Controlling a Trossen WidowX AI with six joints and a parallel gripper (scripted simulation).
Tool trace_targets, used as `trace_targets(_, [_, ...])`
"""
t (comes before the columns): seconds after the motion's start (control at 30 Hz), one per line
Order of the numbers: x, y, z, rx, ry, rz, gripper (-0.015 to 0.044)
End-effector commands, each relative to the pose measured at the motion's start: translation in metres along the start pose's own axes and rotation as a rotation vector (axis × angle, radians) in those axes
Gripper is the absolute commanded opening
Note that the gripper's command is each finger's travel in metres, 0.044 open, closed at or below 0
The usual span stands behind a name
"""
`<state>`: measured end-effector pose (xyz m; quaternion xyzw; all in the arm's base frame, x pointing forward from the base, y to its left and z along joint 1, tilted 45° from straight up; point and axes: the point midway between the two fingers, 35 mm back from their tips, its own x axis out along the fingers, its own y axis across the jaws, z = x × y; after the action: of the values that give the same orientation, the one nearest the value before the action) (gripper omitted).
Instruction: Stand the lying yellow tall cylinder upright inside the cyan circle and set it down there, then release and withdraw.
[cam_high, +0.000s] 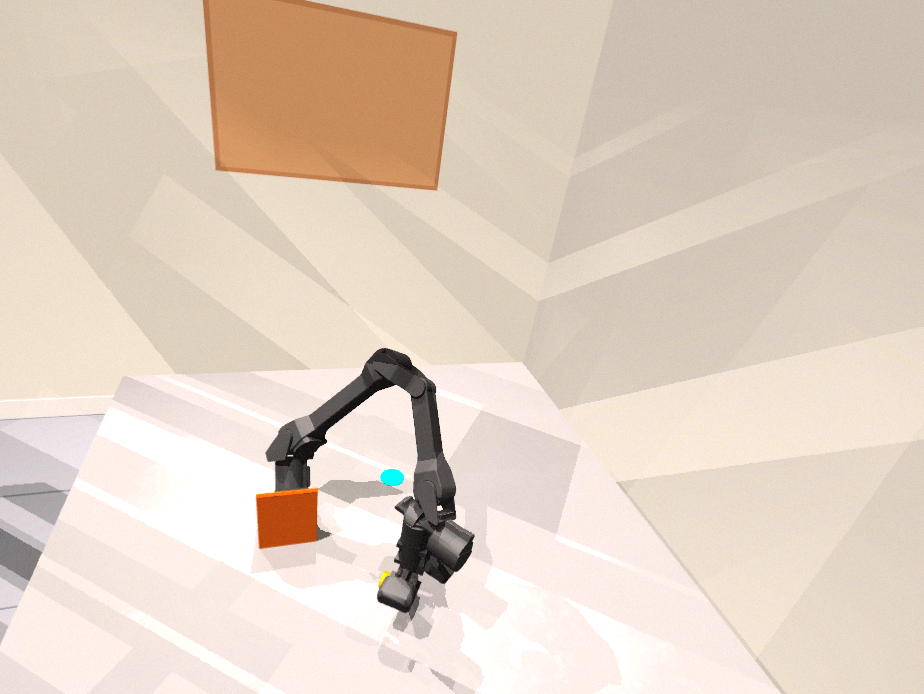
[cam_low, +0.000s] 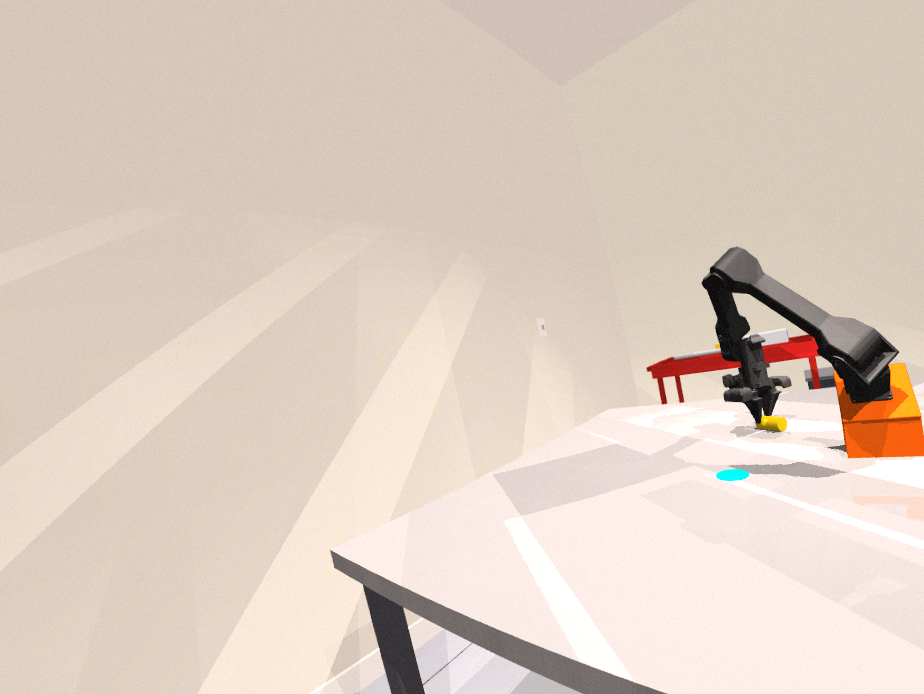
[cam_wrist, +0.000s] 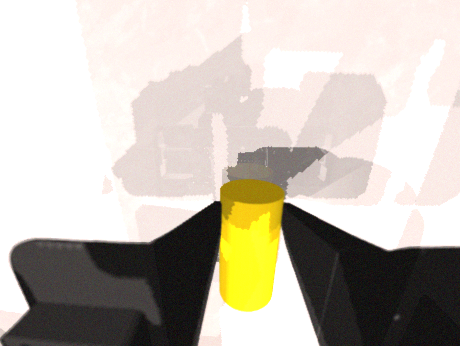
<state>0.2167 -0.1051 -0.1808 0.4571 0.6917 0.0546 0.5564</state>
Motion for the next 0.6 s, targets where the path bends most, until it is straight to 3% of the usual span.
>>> trace_targets(0.0, [-0.01, 0.0, 0.003, -0.002, -0.005, -0.002, 0.0105])
trace_targets(0.57, [-0.062, -0.001, 0.006, -0.001, -0.007, -0.005, 0.0105])
